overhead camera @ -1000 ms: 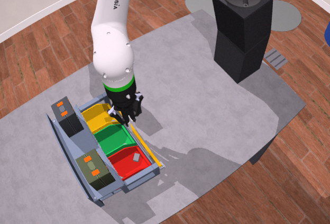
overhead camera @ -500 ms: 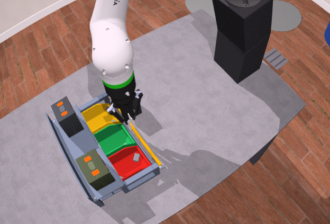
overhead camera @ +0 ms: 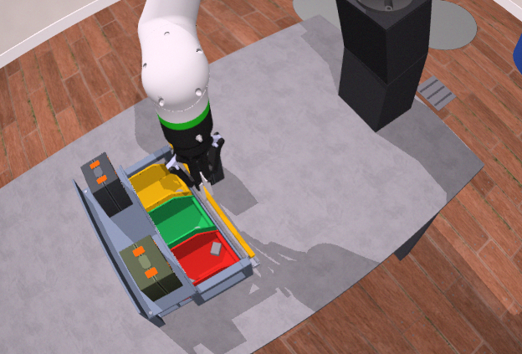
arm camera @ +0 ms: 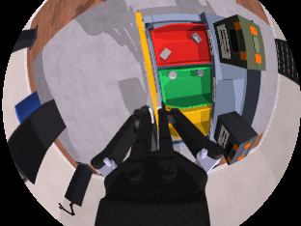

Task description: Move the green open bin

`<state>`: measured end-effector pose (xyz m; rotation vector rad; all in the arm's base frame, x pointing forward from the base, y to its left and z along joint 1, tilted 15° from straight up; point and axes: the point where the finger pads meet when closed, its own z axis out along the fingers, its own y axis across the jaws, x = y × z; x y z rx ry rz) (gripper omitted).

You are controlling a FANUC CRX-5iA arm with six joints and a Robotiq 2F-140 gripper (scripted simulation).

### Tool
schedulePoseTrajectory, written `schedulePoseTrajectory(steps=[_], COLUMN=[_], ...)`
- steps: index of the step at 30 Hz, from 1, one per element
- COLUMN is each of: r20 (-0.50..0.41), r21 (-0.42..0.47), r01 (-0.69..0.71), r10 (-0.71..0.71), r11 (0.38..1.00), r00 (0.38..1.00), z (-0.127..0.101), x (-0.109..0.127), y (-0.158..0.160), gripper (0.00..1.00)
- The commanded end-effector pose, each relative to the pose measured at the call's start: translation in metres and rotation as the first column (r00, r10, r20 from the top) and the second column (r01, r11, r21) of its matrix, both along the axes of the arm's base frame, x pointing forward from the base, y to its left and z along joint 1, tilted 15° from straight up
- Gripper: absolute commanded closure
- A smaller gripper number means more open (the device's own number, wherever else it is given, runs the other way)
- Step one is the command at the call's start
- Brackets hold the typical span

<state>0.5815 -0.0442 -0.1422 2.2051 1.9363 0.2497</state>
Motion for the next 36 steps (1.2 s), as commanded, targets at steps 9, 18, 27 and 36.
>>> schedulePoseTrajectory(steps=[9,18,27,36], r20=[-0.001,-0.001,-0.001,0.0], r21=[0.0,0.0,0.0,0.0], r01=[0.0,0.0,0.0,0.0], r10=[0.0,0.0,0.0,0.0], r11=[1.0,1.0,1.0,1.0], r00=[1.0,1.0,1.0,1.0], z=[0.026,0.059,0.059,0.05], x=[-0.007,-0.016,-0.016,-0.013], y=[0.001,0.002,0.002,0.002], gripper=[1.0,1.0,1.0,1.0])
